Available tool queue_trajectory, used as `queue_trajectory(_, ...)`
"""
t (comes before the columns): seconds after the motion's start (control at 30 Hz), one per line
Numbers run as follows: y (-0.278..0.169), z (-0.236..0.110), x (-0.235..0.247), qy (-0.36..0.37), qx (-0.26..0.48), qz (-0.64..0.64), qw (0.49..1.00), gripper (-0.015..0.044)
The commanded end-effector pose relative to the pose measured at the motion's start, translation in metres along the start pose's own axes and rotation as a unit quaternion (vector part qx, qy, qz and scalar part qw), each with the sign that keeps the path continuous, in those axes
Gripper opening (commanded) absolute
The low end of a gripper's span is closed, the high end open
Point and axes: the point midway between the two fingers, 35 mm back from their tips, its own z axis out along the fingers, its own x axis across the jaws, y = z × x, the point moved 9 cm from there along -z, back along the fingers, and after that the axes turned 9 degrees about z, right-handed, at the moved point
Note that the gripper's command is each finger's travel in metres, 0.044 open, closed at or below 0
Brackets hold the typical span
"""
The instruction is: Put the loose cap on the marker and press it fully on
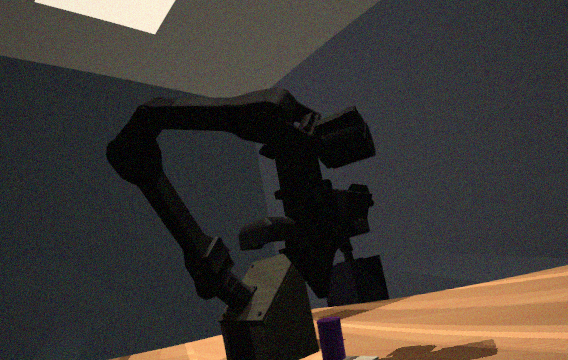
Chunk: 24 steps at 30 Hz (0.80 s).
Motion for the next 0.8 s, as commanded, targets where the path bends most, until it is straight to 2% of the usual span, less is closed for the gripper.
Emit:
queue_trajectory(0.0, 0.0000, -0.0515, 0.0006, 0.007, -0.014, 0.003, 1.000, 0.0000)
queue_trajectory(0.13, -0.0015, -0.0613, -0.0001, 0.006, -0.014, 0.003, 1.000, 0.0000)
queue_trajectory(0.67, -0.0015, -0.0613, -0.0001, 0.006, -0.014, 0.003, 1.000, 0.0420)
queue_trajectory(0.7, -0.0015, -0.0613, -0.0001, 0.006, -0.014, 0.003, 1.000, 0.0440)
queue_trajectory(0.77, -0.0015, -0.0613, -0.0001, 0.006, -0.014, 0.003, 1.000, 0.0440)
